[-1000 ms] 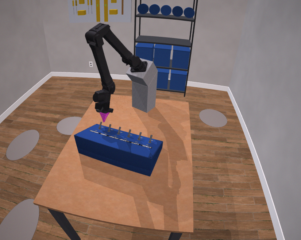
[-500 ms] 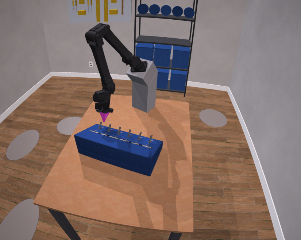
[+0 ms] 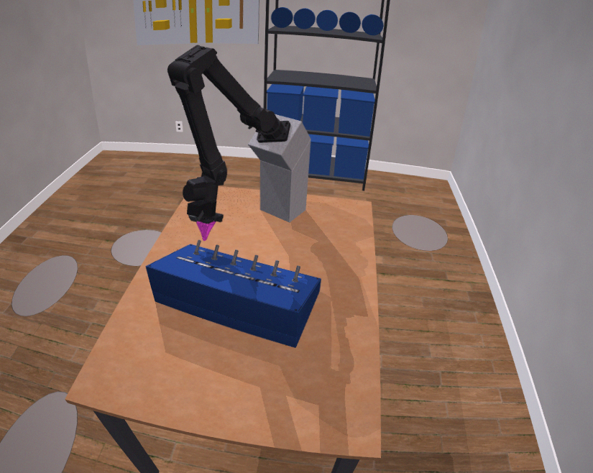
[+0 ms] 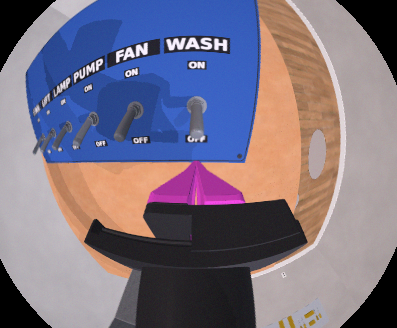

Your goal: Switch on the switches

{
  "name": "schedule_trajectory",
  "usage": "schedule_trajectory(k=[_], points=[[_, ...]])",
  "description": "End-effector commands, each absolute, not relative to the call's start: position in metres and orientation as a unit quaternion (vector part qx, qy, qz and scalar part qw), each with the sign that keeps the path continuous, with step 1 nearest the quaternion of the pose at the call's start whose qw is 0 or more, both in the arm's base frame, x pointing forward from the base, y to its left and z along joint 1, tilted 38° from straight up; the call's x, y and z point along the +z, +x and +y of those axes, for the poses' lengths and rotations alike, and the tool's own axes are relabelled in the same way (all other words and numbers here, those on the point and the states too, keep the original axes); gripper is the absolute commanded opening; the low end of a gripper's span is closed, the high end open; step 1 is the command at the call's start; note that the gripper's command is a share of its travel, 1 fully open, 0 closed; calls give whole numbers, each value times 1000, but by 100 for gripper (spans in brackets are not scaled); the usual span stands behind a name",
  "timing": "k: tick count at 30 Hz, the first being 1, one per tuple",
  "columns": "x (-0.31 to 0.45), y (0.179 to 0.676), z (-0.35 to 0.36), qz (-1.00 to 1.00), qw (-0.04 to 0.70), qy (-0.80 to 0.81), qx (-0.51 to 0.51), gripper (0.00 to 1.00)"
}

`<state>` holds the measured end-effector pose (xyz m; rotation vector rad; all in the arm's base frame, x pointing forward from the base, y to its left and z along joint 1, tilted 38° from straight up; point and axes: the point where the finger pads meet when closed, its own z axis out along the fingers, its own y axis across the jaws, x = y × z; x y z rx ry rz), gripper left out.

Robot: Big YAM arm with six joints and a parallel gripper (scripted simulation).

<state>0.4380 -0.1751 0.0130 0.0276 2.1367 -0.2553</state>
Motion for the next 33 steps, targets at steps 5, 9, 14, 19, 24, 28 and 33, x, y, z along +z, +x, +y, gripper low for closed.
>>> schedule_trajectory(k=[5, 9, 14, 19, 24, 28, 33], points=[[31, 449, -173, 862, 495, 10, -108, 0], [30, 448, -173, 864, 491, 10, -106, 0], [26, 447, -173, 868, 486, 11, -104, 0], [26, 447, -173, 868, 485, 12, -104, 0], [26, 447, -173, 868, 485, 12, -104, 0], [26, 447, -173, 868, 485, 12, -104, 0], [26, 447, -173, 868, 485, 12, -104, 0]])
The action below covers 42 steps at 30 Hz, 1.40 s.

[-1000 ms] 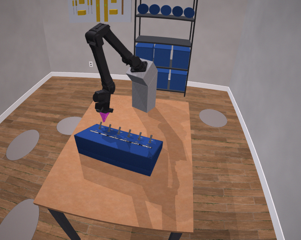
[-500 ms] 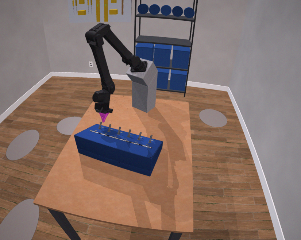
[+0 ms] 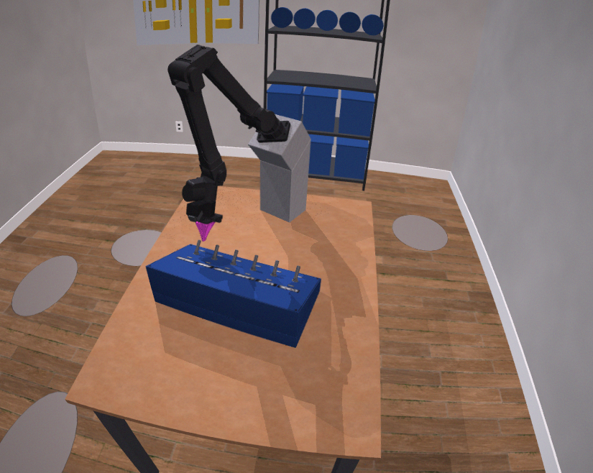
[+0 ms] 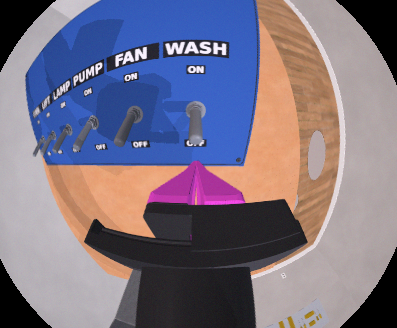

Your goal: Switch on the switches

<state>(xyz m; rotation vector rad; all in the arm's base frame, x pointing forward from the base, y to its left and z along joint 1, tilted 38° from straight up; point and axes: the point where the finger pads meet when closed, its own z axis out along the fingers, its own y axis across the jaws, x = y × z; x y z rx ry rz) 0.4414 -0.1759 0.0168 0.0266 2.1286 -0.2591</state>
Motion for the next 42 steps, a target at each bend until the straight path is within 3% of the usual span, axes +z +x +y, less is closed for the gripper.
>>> schedule_trajectory(k=[1, 42], points=[[26, 447, -173, 868, 485, 12, -104, 0], [19, 442, -170, 868, 485, 11, -104, 0]])
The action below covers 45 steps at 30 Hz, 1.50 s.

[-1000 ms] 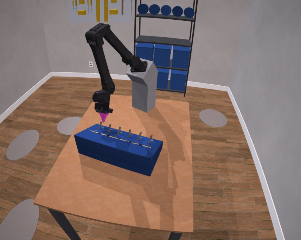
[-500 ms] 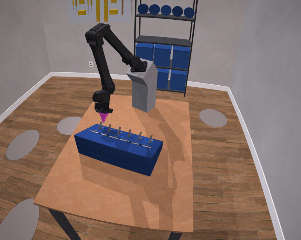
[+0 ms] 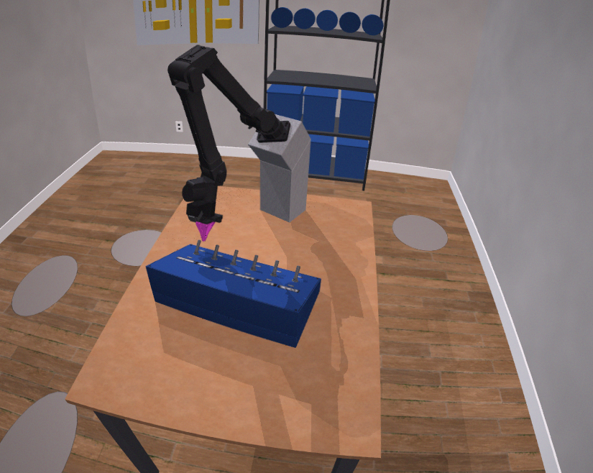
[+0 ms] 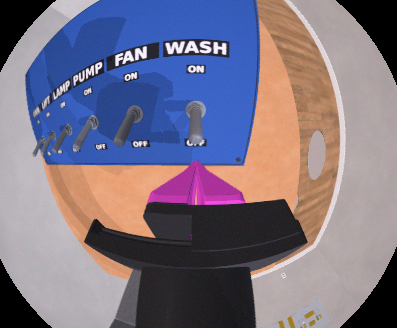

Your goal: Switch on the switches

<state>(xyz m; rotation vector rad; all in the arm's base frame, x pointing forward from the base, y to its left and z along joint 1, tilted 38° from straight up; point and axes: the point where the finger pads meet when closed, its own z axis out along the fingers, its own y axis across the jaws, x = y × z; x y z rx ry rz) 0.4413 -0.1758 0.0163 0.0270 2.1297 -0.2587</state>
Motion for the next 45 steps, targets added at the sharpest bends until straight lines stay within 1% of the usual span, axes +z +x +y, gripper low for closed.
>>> schedule_trajectory(k=[1, 45], points=[[19, 442, -170, 868, 485, 11, -104, 0], [15, 437, -168, 870, 481, 12, -102, 0]])
